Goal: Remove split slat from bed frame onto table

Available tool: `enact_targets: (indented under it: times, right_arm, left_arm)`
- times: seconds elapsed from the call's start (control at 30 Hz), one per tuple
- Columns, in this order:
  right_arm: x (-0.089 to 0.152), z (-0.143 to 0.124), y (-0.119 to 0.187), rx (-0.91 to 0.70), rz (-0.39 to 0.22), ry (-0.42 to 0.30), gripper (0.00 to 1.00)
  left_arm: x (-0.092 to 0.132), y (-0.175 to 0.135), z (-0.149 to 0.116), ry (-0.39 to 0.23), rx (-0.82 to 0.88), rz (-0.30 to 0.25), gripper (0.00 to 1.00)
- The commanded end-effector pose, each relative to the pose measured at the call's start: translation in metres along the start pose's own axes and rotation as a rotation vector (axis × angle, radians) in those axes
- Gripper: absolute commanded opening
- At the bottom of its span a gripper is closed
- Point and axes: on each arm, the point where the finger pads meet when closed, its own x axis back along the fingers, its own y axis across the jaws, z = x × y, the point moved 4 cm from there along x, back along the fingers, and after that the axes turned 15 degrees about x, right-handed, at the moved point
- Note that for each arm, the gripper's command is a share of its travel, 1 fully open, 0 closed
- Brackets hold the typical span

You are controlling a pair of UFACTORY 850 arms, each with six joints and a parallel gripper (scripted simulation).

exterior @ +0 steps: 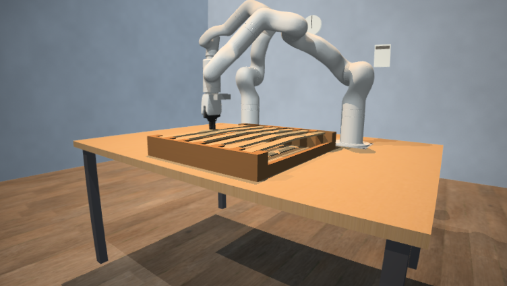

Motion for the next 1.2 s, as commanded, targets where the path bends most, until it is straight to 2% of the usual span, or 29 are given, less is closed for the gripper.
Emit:
enact_targets:
  times: [0.0, 0.47, 0.5, 1.03, 1.07, 1.17]
  right_arm:
    - [0.001, 0.000, 0.000, 0.000, 0.001, -0.001, 1.00]
    - [0.001, 0.000, 0.000, 0.000, 0.001, -0.001, 1.00]
    - [0.001, 0.000, 0.000, 0.000, 0.001, -0.001, 1.00]
    - [0.001, 0.000, 0.000, 0.000, 0.001, -0.001, 1.00]
    - [0.001, 0.000, 0.000, 0.000, 0.001, -0.001, 1.00]
    - [0.001, 0.000, 0.000, 0.000, 0.001, -0.001, 1.00]
  left_arm:
    - [0.000, 0.000, -0.001, -0.002, 0.000, -0.001, 0.00]
    - [0.000, 0.000, -0.001, -0.002, 0.000, -0.001, 0.00]
    - [0.009, 0.000, 0.000, -0.001, 0.000, -0.001, 0.00]
    - [0.009, 0.000, 0.000, -0.001, 0.000, -0.001, 0.00]
    - [0.016, 0.000, 0.000, -0.002, 0.000, -0.001, 0.00]
    - [0.016, 0.000, 0.000, -0.002, 0.000, -0.001, 0.00]
